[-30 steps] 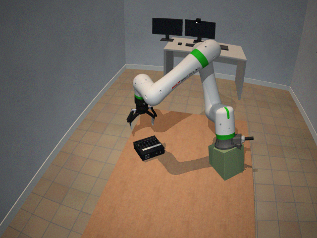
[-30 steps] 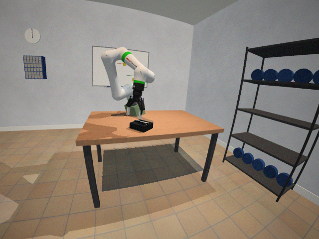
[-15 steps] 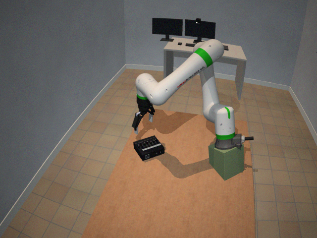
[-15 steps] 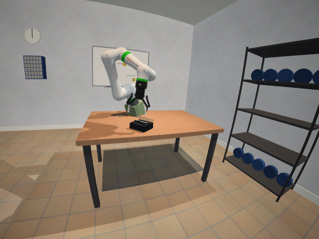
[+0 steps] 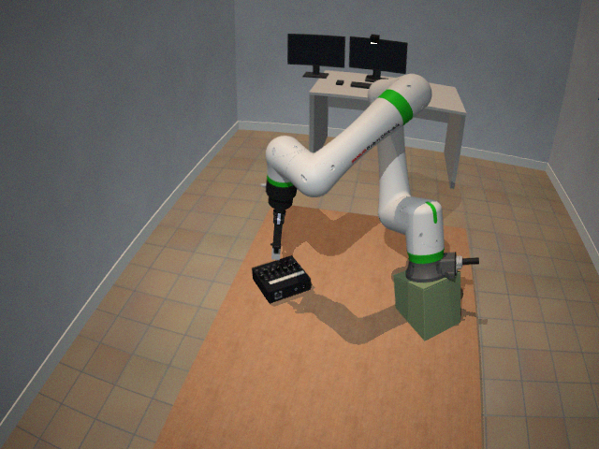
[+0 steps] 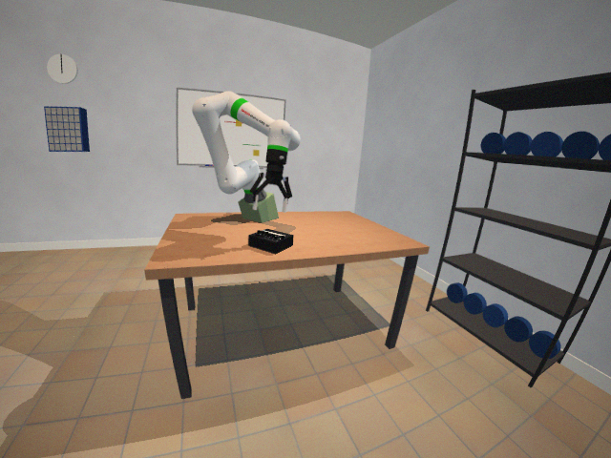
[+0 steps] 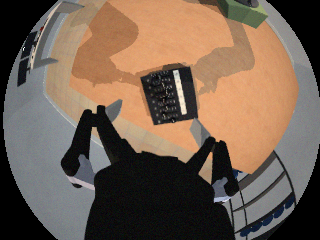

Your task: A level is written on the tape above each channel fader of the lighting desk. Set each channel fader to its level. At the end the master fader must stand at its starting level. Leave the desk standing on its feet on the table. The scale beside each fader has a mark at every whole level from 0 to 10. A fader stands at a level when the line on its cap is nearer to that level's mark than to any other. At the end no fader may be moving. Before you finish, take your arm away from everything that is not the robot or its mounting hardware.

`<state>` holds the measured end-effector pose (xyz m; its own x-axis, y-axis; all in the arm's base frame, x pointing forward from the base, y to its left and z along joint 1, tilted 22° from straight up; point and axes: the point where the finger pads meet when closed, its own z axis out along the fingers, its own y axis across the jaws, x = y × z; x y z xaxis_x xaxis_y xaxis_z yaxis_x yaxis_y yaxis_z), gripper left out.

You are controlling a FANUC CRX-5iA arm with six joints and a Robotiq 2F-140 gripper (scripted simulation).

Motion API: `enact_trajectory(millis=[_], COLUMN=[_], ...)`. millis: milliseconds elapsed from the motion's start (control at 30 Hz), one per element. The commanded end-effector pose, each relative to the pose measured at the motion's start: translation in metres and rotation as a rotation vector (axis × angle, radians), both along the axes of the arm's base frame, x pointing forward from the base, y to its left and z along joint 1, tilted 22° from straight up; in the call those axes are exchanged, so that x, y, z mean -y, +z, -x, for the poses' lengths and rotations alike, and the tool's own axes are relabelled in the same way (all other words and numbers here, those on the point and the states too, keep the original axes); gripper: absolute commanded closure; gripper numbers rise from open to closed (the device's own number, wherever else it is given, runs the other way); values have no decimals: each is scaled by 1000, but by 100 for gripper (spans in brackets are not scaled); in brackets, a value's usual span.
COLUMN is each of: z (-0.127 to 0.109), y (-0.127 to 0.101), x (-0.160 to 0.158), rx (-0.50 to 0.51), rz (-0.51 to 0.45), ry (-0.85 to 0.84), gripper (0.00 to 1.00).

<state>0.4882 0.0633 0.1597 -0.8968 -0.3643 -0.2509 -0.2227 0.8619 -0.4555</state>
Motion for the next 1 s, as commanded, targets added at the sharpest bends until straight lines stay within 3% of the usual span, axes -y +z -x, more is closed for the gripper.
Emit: enact_trajectory(millis=[0,167,200,667,733,767,900,967], z=[14,16,17,17,17,17,17,16], y=[2,2,2,2,2,2,1,-1], x=[-12,-15,-15,-16,-16,-15,-14,-12], rx=[-109,-151,-192,-388,-388,-434,-506,-497], rz=[73,113,151,310,310,335,341,318], ry=[246,358,466,941,941,1039,1153,1108], gripper=[0,0,0,0,0,0,0,0])
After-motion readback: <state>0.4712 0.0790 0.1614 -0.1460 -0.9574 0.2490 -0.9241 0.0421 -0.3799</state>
